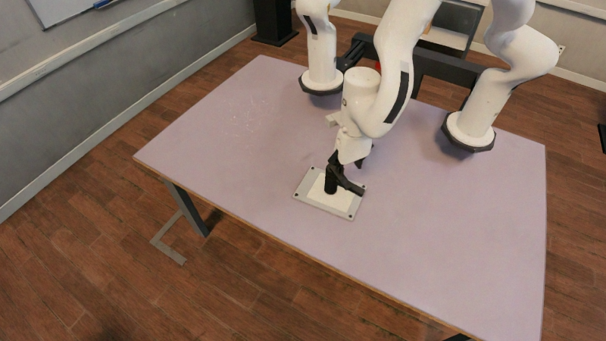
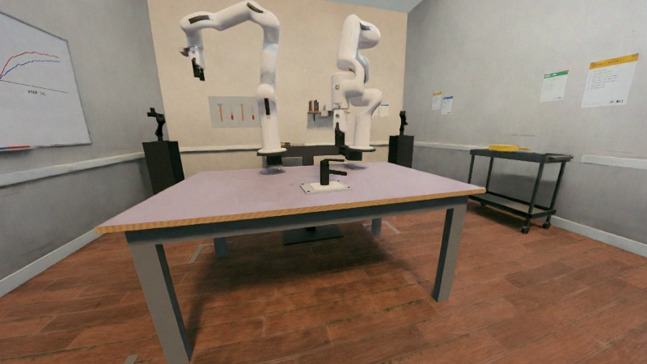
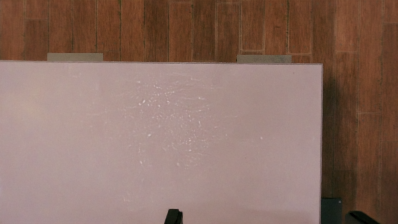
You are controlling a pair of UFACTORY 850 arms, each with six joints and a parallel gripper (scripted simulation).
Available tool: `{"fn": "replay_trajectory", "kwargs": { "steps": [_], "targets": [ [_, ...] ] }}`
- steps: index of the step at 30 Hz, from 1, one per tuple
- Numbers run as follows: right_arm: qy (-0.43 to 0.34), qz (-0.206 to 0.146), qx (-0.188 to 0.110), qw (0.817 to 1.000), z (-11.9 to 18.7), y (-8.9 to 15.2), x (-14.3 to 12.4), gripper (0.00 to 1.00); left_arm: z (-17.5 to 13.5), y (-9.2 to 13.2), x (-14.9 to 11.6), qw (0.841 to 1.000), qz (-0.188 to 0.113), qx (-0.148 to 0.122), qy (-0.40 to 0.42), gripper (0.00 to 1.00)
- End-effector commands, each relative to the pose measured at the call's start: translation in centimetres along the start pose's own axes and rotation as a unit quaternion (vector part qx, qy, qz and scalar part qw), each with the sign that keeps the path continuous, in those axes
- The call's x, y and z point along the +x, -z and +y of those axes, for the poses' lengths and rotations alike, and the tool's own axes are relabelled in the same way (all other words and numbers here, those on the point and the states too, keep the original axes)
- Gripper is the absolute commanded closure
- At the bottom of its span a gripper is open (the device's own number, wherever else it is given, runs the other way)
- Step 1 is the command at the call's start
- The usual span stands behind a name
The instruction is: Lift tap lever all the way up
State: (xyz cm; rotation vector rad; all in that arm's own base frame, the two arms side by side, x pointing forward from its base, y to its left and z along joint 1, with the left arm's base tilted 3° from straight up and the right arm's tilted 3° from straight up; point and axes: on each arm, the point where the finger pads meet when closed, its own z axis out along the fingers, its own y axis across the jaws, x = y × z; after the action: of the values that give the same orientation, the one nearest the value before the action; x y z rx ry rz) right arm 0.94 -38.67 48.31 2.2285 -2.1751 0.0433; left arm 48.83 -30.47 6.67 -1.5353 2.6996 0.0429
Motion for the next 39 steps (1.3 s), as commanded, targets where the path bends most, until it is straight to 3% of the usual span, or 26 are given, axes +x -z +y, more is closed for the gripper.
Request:
{"fn": "replay_trajectory", "kwargs": {
  "steps": [1, 26, 39],
  "targets": [
    [0.0, 0.001, 0.0, 1.0, 0.0, 0.1, 0.0, 0.0, -0.1, 0.1, 0.0, 1.0, 0.0, 0.001, 0.0, 0.34],
    [0.0, 0.001, 0.0, 1.0, 0.0, 0.1, 0.0, 0.0, -0.1, 0.0, 0.0, 1.0, 0.0, 0.001, 0.0, 0.34],
    [0.0, 0.001, 0.0, 1.0, 0.0, 0.1, 0.0, 0.0, -0.1, -1.2, 0.0, 1.0, 0.0, 0.001, 0.0, 0.34]
  ]
}}
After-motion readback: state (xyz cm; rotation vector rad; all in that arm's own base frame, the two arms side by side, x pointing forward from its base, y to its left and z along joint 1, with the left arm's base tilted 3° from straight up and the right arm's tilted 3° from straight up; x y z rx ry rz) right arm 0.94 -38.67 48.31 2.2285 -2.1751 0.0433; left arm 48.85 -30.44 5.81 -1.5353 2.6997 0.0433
